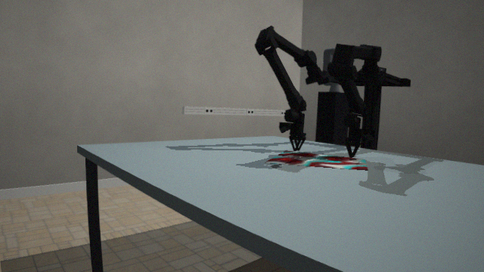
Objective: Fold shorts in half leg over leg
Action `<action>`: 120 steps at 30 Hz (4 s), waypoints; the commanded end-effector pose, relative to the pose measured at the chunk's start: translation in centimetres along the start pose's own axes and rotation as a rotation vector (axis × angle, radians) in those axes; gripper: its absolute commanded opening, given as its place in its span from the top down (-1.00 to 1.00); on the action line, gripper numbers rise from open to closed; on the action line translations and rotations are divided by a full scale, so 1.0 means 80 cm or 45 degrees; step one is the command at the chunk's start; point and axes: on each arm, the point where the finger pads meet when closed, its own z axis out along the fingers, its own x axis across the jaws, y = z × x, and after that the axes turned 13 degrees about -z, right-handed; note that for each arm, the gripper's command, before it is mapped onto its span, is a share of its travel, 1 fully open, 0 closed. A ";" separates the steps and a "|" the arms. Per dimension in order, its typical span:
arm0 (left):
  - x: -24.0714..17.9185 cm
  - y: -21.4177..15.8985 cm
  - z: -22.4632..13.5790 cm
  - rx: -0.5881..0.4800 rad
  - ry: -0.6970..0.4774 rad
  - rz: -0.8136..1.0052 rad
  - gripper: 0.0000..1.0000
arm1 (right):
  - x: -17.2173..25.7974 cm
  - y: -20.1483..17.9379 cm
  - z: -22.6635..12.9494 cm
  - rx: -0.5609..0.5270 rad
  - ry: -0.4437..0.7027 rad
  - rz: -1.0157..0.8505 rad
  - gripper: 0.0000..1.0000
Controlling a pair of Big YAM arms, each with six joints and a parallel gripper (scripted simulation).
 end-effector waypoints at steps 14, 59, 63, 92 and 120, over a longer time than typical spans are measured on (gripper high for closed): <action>0.008 0.004 0.006 -0.010 0.018 0.015 0.08 | -0.007 0.002 0.015 0.000 -0.015 -0.003 0.08; -0.017 -0.005 0.011 0.015 -0.072 0.014 0.29 | 0.018 0.009 0.019 -0.022 0.052 -0.002 0.29; -0.035 -0.013 0.013 0.026 -0.102 0.011 0.29 | 0.033 0.005 0.020 -0.022 0.082 -0.014 0.29; -0.039 -0.011 0.016 0.042 -0.166 0.001 0.71 | 0.032 0.016 0.024 -0.051 0.148 0.008 0.50; -0.062 -0.017 0.020 0.048 -0.196 -0.009 0.91 | 0.044 0.011 0.024 -0.052 0.172 0.022 0.71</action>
